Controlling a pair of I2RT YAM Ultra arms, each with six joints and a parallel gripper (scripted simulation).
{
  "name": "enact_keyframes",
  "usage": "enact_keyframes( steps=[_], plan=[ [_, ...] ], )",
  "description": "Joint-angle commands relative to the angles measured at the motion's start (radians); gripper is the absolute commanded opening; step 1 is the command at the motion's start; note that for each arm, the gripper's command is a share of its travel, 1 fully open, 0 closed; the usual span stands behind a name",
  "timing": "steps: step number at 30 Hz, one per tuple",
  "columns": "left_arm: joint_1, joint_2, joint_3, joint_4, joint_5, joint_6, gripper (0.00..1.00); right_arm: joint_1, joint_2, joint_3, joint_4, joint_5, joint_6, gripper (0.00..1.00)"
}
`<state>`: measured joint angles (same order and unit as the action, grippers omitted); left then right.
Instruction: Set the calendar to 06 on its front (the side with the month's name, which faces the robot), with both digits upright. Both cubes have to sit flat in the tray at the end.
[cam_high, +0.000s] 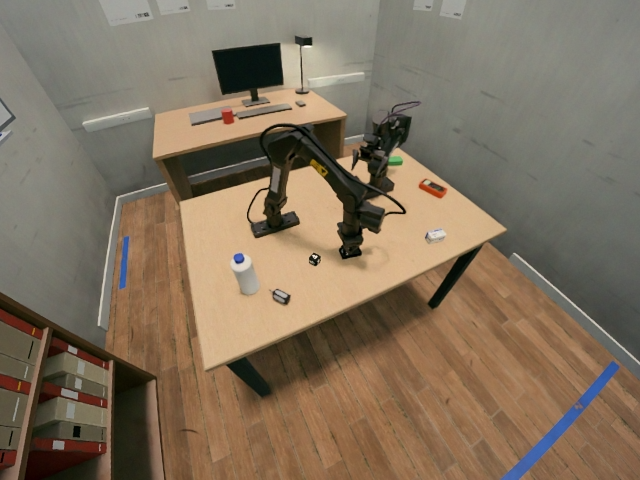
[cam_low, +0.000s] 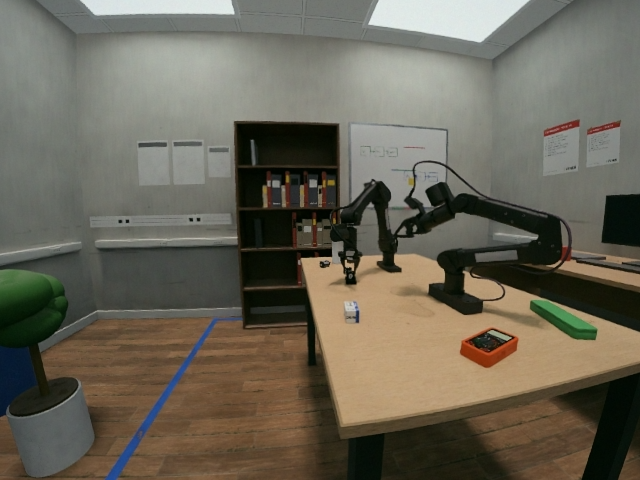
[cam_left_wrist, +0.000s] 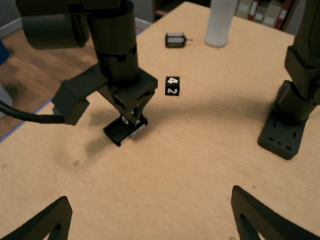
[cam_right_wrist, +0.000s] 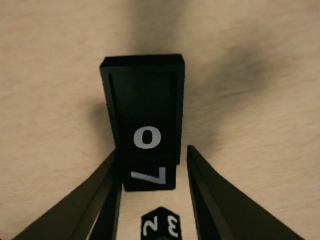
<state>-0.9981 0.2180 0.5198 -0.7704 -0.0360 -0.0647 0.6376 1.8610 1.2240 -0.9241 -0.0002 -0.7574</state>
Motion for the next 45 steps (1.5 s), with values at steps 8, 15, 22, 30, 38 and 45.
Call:
enact_keyframes(
  steps=[8, 15, 22, 30, 38, 45],
  plan=[
    [0.006, -0.01, 0.024, -0.002, -0.002, -0.002, 1.0, -0.002, 0.013, 0.002, 0.001, 0.0, 0.0, 0.33],
    [0.006, -0.01, 0.024, -0.002, -0.002, -0.002, 1.0, -0.002, 0.013, 0.002, 0.001, 0.0, 0.0, 0.14],
    [0.006, -0.01, 0.024, -0.002, -0.002, -0.002, 1.0, -0.002, -0.014, 0.03, -0.04, 0.0, 0.0, 0.26],
    [0.006, -0.01, 0.024, -0.002, -0.002, -0.002, 1.0, -0.001, -0.063, 0.124, -0.177, 0.0, 0.002, 0.26],
    [0.006, -0.01, 0.024, -0.002, -0.002, -0.002, 1.0, -0.049, -0.012, 0.17, -0.164, -0.001, -0.114, 0.26],
    [0.006, -0.01, 0.024, -0.002, -0.002, -0.002, 1.0, -0.198, 0.109, 0.264, -0.131, -0.007, -0.258, 0.26]
  ],
)
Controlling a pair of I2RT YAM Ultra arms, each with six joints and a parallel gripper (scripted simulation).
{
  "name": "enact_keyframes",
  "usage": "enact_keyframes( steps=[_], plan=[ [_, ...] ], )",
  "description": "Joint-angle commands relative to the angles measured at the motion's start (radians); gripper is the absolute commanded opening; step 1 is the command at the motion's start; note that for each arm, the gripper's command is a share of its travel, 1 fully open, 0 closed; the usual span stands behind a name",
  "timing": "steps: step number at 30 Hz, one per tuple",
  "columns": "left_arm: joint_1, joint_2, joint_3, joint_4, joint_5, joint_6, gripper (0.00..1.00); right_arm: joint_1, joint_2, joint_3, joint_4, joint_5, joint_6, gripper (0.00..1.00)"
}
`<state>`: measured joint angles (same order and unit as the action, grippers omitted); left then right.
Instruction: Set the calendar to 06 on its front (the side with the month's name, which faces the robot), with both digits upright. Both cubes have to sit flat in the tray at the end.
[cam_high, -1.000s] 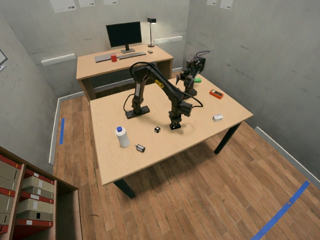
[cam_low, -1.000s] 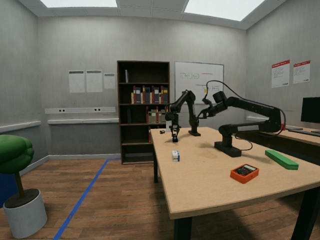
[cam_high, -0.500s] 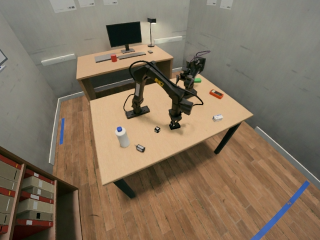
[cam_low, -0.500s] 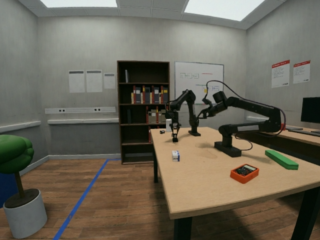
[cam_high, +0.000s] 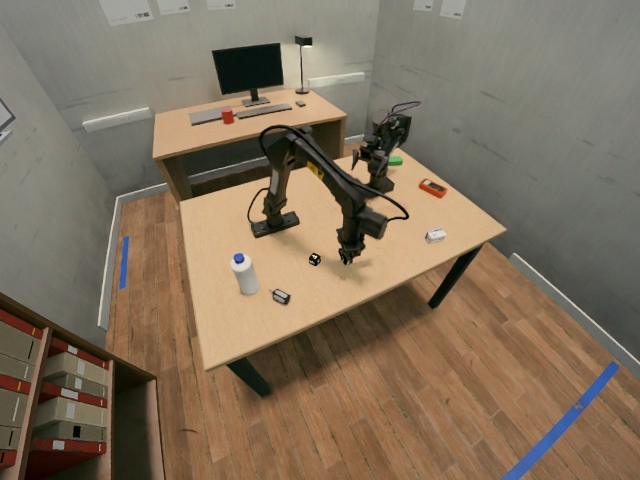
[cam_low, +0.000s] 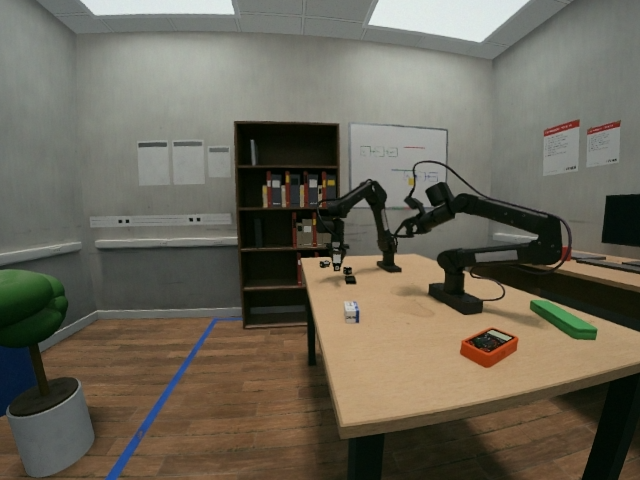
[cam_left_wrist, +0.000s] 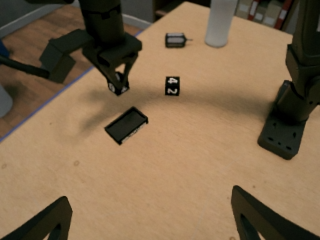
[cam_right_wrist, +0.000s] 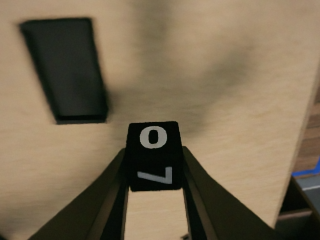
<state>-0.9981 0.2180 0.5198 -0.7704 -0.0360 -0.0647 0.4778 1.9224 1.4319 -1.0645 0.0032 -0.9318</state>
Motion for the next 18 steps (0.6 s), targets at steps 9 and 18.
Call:
enact_keyframes(
  steps=[9, 18],
  plan=[
    [0.006, -0.01, 0.024, -0.002, -0.002, -0.002, 1.0, -0.181, 0.181, 0.172, 0.016, -0.013, -0.163, 0.26],
    [0.006, -0.01, 0.024, -0.002, -0.002, -0.002, 1.0, -0.177, 0.184, 0.176, 0.015, -0.008, 0.019, 0.26]
  ],
)
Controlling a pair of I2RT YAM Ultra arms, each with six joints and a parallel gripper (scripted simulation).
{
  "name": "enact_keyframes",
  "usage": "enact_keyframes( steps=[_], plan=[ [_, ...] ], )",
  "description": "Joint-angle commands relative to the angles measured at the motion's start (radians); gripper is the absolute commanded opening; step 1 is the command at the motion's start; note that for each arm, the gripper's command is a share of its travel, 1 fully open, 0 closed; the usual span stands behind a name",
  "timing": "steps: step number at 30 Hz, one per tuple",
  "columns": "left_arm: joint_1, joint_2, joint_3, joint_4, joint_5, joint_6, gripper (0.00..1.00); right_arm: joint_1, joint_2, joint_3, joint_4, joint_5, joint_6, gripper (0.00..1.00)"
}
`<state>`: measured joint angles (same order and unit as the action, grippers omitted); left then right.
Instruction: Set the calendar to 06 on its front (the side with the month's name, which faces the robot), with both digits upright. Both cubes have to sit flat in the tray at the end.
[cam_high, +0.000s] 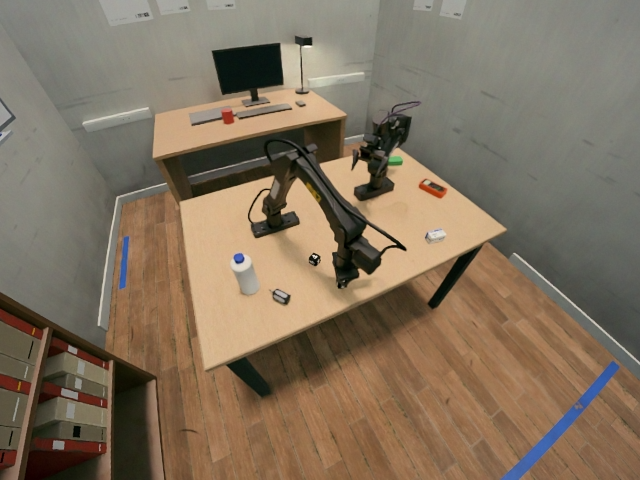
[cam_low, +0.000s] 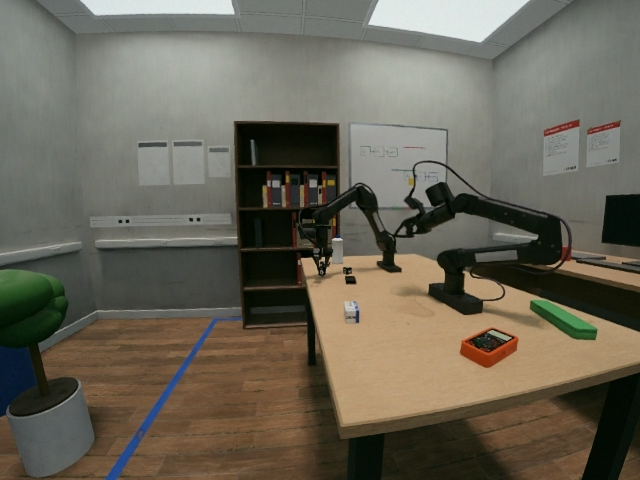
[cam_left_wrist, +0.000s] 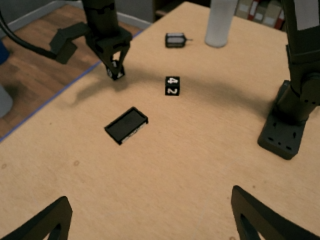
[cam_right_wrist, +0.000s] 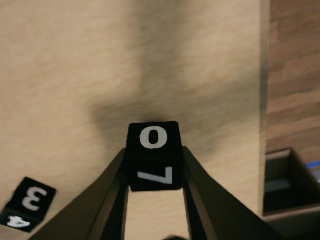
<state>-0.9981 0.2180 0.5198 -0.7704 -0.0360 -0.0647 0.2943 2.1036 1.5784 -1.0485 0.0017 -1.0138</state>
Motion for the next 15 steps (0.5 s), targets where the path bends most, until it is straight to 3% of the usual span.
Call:
enact_keyframes(
  steps=[1, 12, 15],
  plan=[
    [0.006, -0.01, 0.024, -0.002, -0.002, -0.002, 1.0, 0.005, 0.002, 0.028, 0.0, -0.008, 0.159, 0.26],
    [0.006, -0.01, 0.024, -0.002, -0.002, -0.002, 1.0, 0.011, 0.0, 0.026, 0.001, -0.004, 0.665, 0.26],
    [0.006, -0.01, 0.024, -0.002, -0.002, -0.002, 1.0, 0.013, 0.001, 0.026, -0.011, 0.002, 0.72, 0.26]
  ],
)
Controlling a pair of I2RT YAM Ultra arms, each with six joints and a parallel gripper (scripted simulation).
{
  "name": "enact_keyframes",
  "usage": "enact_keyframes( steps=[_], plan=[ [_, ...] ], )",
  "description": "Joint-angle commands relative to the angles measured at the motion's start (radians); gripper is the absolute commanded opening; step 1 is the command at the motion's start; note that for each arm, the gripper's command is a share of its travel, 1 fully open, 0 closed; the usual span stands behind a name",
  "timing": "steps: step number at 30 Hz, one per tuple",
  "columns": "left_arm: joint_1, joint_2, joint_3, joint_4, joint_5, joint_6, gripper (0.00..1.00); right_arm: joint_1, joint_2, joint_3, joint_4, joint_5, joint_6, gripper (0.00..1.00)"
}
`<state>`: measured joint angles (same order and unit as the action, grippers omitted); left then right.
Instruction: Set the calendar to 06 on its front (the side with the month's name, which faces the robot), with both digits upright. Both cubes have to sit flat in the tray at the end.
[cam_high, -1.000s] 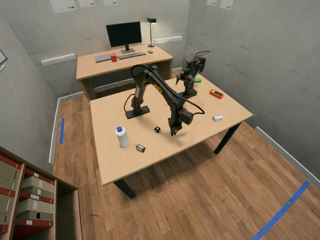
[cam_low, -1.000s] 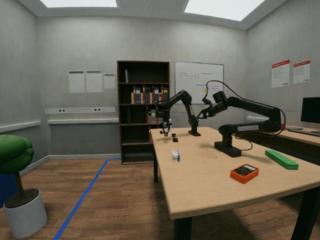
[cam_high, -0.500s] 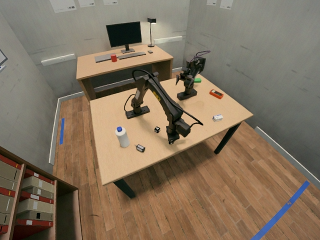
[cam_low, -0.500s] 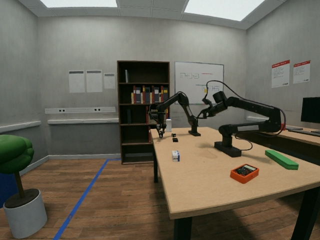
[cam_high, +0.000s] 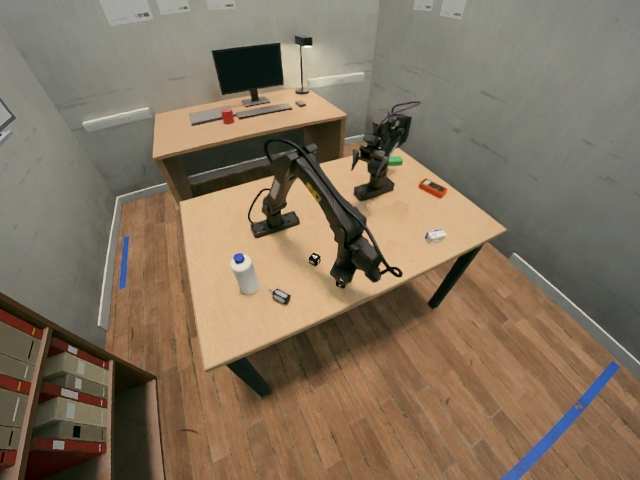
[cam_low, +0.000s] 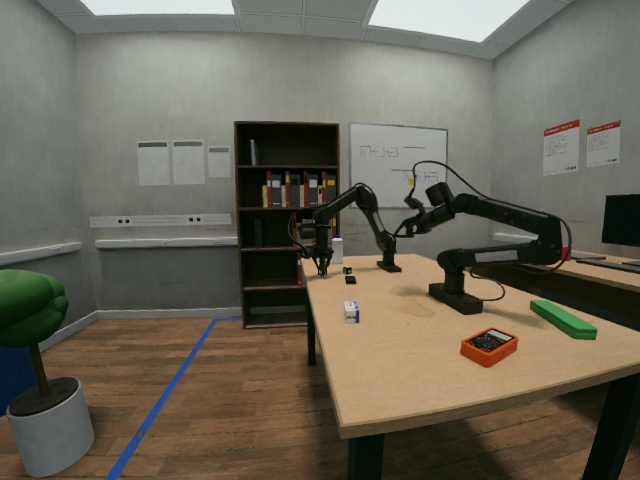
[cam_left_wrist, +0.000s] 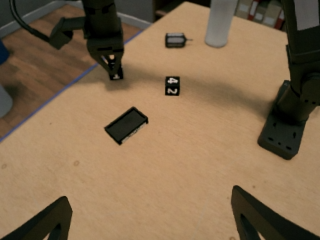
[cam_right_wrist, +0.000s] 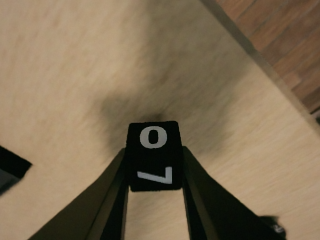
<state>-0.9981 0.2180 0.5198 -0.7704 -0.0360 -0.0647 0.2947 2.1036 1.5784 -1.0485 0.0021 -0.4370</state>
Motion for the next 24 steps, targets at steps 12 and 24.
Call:
enact_keyframes(
  steps=[12, 24],
  plan=[
    [0.006, -0.01, 0.024, -0.002, -0.002, -0.002, 1.0, 0.013, 0.001, 0.026, -0.012, 0.004, 0.677, 0.26],
    [0.006, -0.01, 0.024, -0.002, -0.002, -0.002, 1.0, 0.014, 0.004, 0.029, -0.016, 0.006, 1.141, 0.26]
  ],
)
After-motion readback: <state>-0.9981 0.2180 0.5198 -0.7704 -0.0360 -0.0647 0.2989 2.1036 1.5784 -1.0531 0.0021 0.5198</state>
